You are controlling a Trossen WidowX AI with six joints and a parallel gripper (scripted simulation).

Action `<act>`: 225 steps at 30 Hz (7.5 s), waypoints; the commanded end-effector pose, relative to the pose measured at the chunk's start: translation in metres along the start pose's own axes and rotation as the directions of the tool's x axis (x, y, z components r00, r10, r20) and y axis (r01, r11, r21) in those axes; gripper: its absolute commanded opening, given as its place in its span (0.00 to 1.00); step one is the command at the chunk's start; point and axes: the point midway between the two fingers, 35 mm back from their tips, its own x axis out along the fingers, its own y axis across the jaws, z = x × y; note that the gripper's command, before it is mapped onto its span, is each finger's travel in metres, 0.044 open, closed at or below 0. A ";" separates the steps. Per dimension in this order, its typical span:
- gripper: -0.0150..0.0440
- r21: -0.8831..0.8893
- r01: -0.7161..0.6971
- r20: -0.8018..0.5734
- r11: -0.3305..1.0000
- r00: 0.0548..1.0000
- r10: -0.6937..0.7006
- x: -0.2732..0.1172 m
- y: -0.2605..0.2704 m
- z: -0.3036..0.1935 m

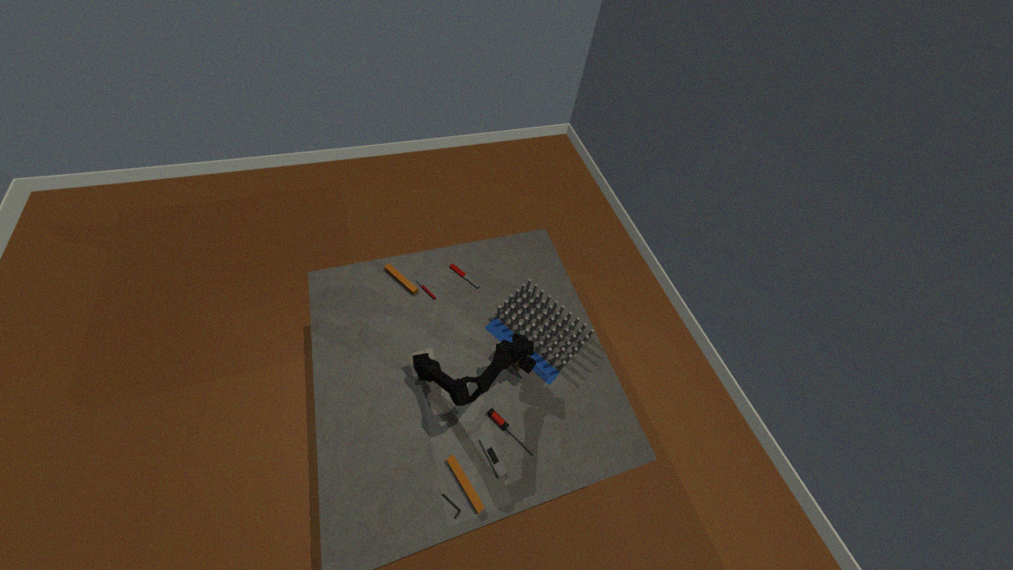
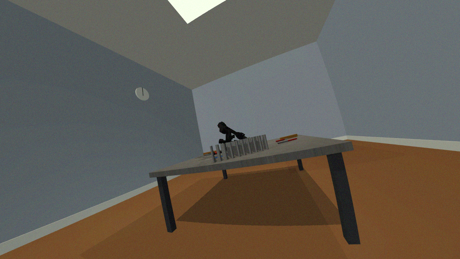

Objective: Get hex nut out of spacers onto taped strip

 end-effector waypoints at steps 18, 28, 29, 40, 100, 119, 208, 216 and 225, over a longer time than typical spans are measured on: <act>0.25 0.003 0.004 0.007 1.000 1.000 -0.004 0.014 0.005 -0.003; 0.25 0.004 0.004 0.006 1.000 1.000 -0.004 0.013 0.005 -0.007; 0.25 0.004 0.004 0.006 1.000 1.000 -0.004 0.013 0.005 -0.008; 0.25 0.005 0.005 0.005 1.000 1.000 -0.005 0.011 0.004 -0.015; 0.25 0.003 0.003 0.003 1.000 1.000 -0.003 -0.001 0.005 -0.052; 0.25 0.002 0.003 0.002 1.000 1.000 -0.003 -0.005 0.005 -0.063; 0.25 0.000 0.002 -0.001 1.000 1.000 -0.002 -0.023 0.006 -0.112; 0.25 0.000 0.002 -0.001 1.000 1.000 -0.002 -0.024 0.006 -0.117; 0.25 0.000 0.002 -0.002 1.000 1.000 -0.002 -0.026 0.006 -0.121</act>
